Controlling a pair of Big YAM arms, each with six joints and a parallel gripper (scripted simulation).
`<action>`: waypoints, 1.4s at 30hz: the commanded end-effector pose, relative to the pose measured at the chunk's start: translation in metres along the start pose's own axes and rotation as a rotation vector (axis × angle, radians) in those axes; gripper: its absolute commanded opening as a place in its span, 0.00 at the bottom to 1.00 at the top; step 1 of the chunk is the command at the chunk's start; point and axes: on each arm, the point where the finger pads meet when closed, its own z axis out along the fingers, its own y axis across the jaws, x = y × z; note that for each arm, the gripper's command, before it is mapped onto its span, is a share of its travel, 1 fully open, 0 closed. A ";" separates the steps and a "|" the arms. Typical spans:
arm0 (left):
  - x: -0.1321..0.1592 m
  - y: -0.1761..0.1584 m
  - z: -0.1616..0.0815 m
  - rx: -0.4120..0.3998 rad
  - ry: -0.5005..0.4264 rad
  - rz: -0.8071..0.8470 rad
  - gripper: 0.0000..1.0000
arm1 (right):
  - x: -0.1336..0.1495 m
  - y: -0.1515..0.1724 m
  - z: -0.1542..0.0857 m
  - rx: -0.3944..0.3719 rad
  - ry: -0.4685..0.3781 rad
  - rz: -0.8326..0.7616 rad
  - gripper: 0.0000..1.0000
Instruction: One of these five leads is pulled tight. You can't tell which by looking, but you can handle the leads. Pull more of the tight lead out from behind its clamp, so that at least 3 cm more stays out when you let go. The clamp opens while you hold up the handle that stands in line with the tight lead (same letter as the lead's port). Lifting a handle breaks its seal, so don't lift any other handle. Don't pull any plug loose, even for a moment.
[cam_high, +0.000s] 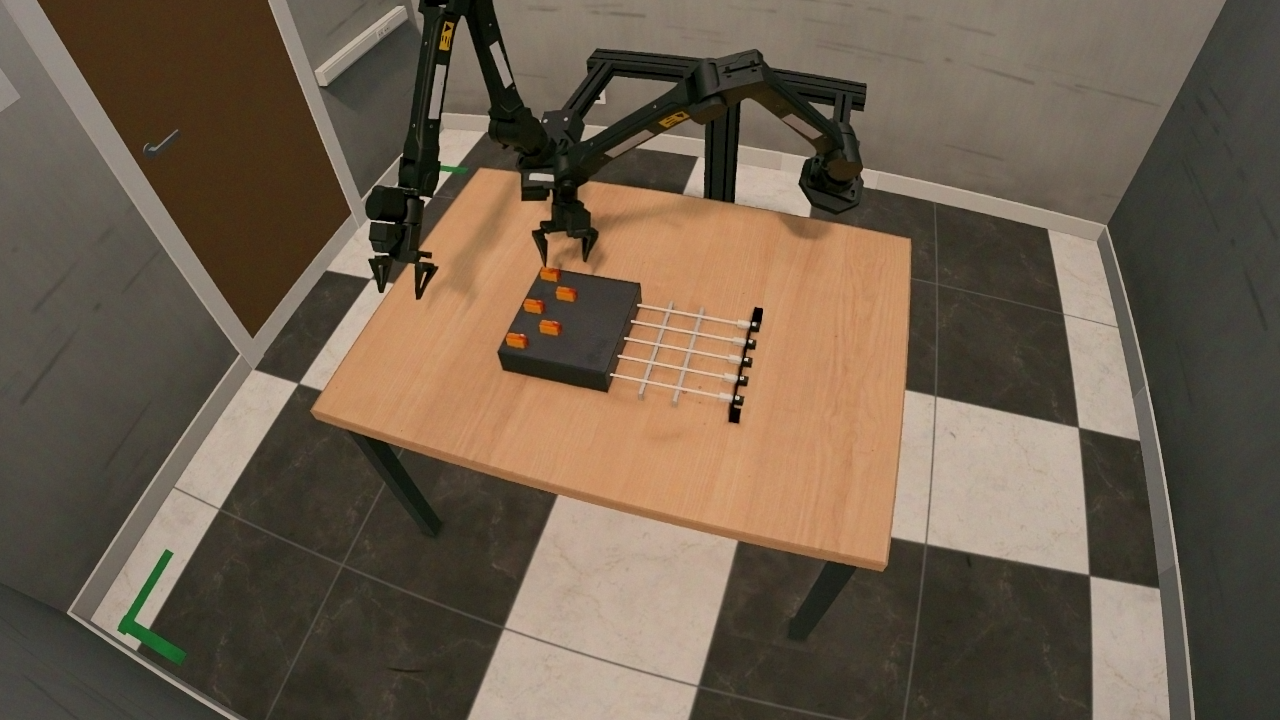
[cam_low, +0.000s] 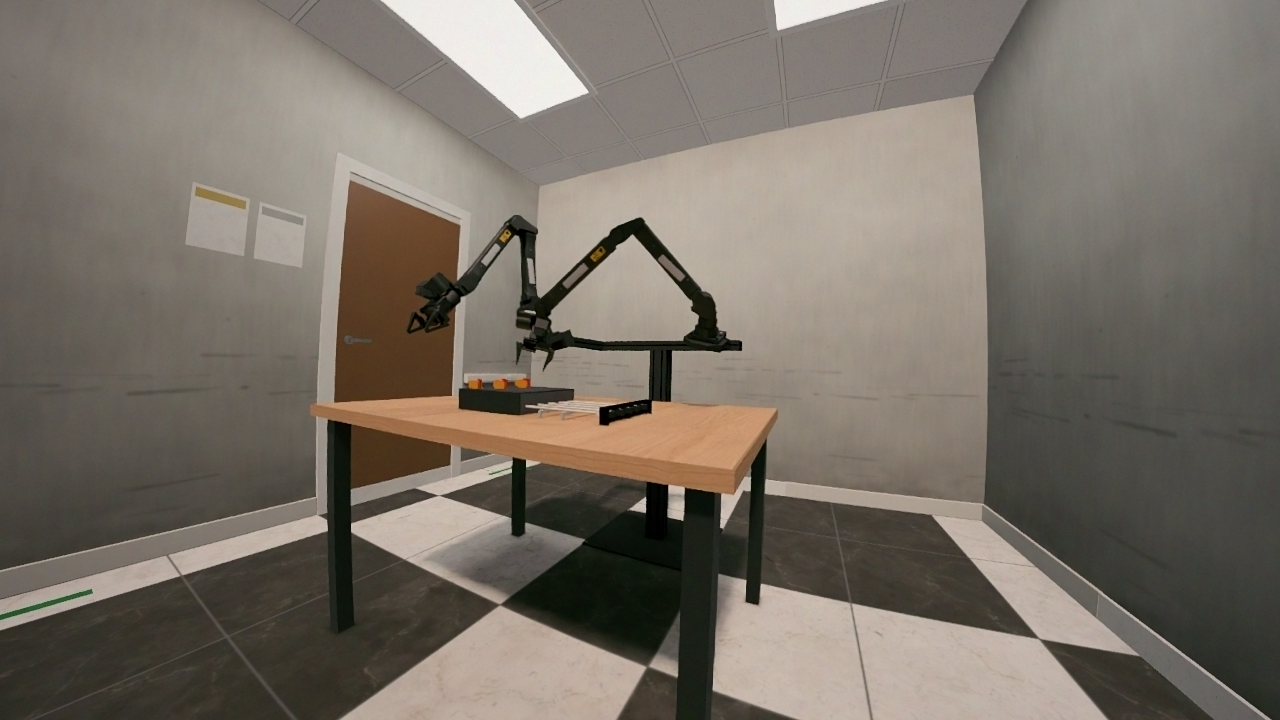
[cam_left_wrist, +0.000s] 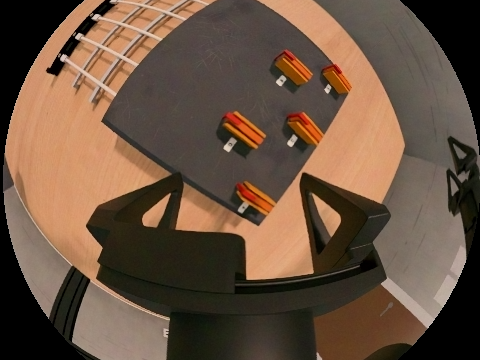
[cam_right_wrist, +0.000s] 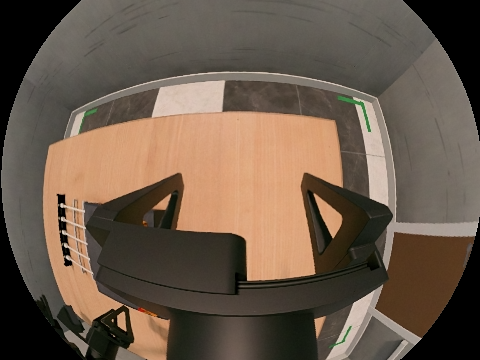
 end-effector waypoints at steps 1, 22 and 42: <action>-0.001 -0.005 -0.006 0.011 0.003 -0.006 1.00 | -0.004 -0.001 -0.001 0.002 -0.009 -0.001 1.00; -0.020 -0.004 -0.004 0.020 -0.001 0.054 1.00 | -0.004 -0.001 -0.001 0.002 -0.009 -0.001 1.00; -0.137 0.069 0.001 0.211 -0.064 0.695 1.00 | -0.008 0.092 -0.022 -0.115 0.010 -0.039 1.00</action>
